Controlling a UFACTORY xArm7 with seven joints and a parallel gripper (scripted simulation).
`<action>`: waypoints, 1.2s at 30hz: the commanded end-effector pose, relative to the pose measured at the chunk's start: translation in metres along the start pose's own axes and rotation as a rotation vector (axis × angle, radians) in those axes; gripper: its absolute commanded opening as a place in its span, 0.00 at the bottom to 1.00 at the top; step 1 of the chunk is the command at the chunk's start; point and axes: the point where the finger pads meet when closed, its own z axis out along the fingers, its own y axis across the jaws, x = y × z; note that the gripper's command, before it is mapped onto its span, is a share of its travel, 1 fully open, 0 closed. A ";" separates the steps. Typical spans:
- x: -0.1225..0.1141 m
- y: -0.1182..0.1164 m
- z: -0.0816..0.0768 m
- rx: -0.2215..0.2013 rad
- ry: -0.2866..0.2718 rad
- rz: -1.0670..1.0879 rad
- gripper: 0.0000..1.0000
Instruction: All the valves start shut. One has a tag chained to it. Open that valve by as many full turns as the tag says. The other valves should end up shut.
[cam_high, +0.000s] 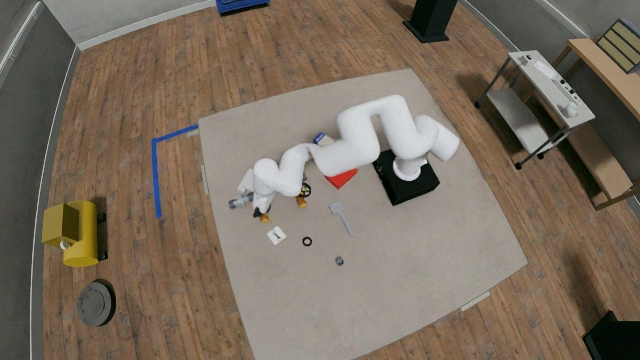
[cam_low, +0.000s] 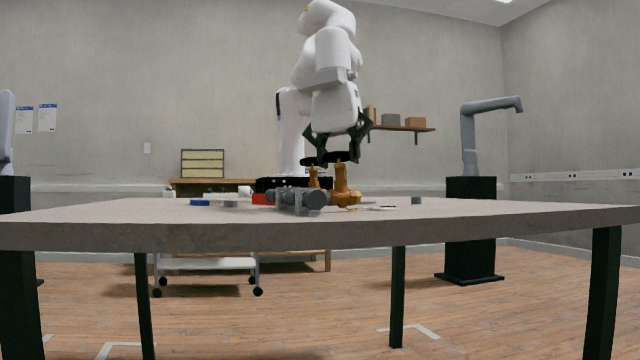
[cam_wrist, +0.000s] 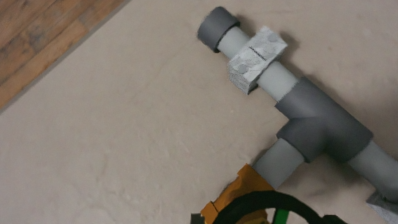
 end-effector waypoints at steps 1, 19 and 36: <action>0.002 -0.001 -0.002 0.025 0.002 -0.183 0.00; 0.002 -0.001 -0.002 0.006 0.014 -1.112 0.00; 0.002 -0.001 -0.002 0.001 0.022 -1.902 0.00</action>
